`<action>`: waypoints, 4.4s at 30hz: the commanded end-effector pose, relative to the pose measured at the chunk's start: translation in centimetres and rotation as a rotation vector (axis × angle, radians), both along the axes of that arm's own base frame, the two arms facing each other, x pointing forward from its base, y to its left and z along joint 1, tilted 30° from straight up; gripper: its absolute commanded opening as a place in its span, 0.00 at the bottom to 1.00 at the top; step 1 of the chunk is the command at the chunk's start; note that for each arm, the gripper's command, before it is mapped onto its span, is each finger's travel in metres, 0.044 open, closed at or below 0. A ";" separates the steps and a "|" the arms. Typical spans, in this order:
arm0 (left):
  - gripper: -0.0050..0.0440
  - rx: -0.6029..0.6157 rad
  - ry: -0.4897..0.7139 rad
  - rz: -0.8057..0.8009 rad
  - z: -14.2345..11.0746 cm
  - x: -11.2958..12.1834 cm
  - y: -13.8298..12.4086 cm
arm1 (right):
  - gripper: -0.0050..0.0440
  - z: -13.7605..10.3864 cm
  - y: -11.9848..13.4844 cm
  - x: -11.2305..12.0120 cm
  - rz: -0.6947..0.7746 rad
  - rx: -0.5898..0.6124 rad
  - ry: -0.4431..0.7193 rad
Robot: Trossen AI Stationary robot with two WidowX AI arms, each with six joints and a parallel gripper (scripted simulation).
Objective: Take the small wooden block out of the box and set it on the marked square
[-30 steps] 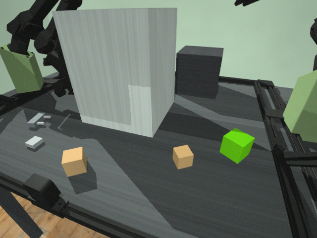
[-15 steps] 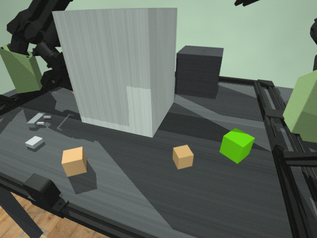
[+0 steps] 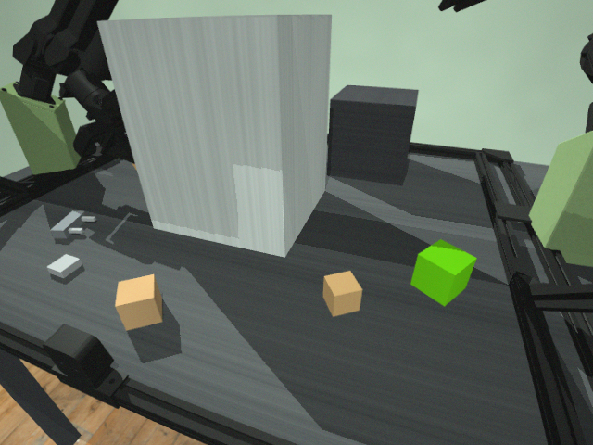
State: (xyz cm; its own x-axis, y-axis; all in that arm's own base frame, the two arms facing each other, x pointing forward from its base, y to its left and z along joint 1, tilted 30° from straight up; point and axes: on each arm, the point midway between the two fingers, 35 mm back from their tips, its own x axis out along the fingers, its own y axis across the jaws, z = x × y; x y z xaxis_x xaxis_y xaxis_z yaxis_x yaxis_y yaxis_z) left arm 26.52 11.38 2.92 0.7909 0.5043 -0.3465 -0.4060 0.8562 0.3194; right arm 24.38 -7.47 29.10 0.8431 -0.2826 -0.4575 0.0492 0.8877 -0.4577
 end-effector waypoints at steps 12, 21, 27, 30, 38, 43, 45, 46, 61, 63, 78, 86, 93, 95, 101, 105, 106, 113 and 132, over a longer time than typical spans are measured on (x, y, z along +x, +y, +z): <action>0.10 0.023 0.014 -0.045 1.6 -0.1 -0.6 | 0.92 0.0 0.0 0.0 -0.004 0.000 -0.003; 0.10 0.039 0.024 -0.074 2.5 -0.4 -1.0 | 0.92 0.0 0.0 0.0 -0.004 0.000 -0.003; 0.10 0.048 0.029 -0.089 3.0 -0.6 -1.2 | 0.92 0.0 0.0 0.0 -0.004 0.000 -0.003; 0.10 0.052 0.031 -0.096 3.2 -0.7 -1.3 | 0.92 0.0 0.0 0.0 -0.004 0.000 -0.003; 0.10 0.066 0.039 -0.121 3.9 -1.1 -1.8 | 0.92 0.0 0.0 0.0 -0.004 0.000 -0.003; 0.10 0.075 0.044 -0.137 4.2 -1.5 -2.0 | 0.92 0.0 0.0 0.0 -0.004 0.000 -0.003; 0.10 0.075 0.044 -0.137 4.2 -1.5 -2.0 | 0.92 0.0 0.0 0.0 -0.004 0.000 -0.003; 0.10 0.077 0.045 -0.139 4.3 -1.5 -2.1 | 0.92 0.0 0.0 0.0 -0.004 0.000 -0.003; 0.10 0.016 -0.023 0.006 4.9 -2.8 1.6 | 0.92 0.0 0.0 0.0 -0.004 0.000 -0.003; 0.10 0.011 -0.030 0.019 4.9 -3.0 2.0 | 0.92 0.0 0.0 0.0 -0.004 0.000 -0.003; 0.10 -0.051 -0.132 0.211 5.7 -5.7 6.6 | 0.92 0.0 0.0 0.0 -0.004 0.000 -0.003; 0.10 -0.074 -0.186 0.305 6.1 -7.4 8.7 | 0.92 0.0 0.0 0.0 -0.004 0.000 -0.003; 0.10 -0.092 -0.242 0.397 6.5 -9.4 10.7 | 0.92 0.0 0.0 0.0 -0.004 0.000 -0.003; 0.10 -0.094 -0.250 0.410 6.5 -9.7 10.9 | 0.92 0.0 0.0 0.0 -0.004 0.000 -0.003; 0.10 -0.102 -0.290 0.474 6.8 -11.2 12.2 | 0.92 0.0 0.0 0.0 -0.004 0.000 -0.003; 0.10 -0.107 -0.323 0.524 7.1 -12.5 13.1 | 0.92 0.0 0.0 0.0 -0.004 0.000 -0.003; 0.10 -0.108 -0.331 0.537 7.1 -12.9 13.3 | 0.92 0.0 0.0 0.0 -0.004 0.000 -0.003; 0.10 -0.111 -0.373 0.599 7.4 -14.6 14.3 | 0.92 0.0 0.0 0.0 -0.004 0.000 -0.003; 0.10 -0.123 -0.393 0.649 6.6 -15.5 15.9 | 0.92 0.0 0.0 0.0 -0.004 0.000 -0.003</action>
State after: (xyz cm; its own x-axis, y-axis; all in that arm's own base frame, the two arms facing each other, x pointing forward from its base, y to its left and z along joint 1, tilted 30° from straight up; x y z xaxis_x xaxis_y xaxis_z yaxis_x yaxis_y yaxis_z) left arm 10.94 26.92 9.78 0.4295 0.8842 -0.1834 -0.9015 0.4319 -0.0291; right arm 24.38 -7.47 29.10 0.8431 -0.2825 -0.4575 0.0492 0.8878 -0.4576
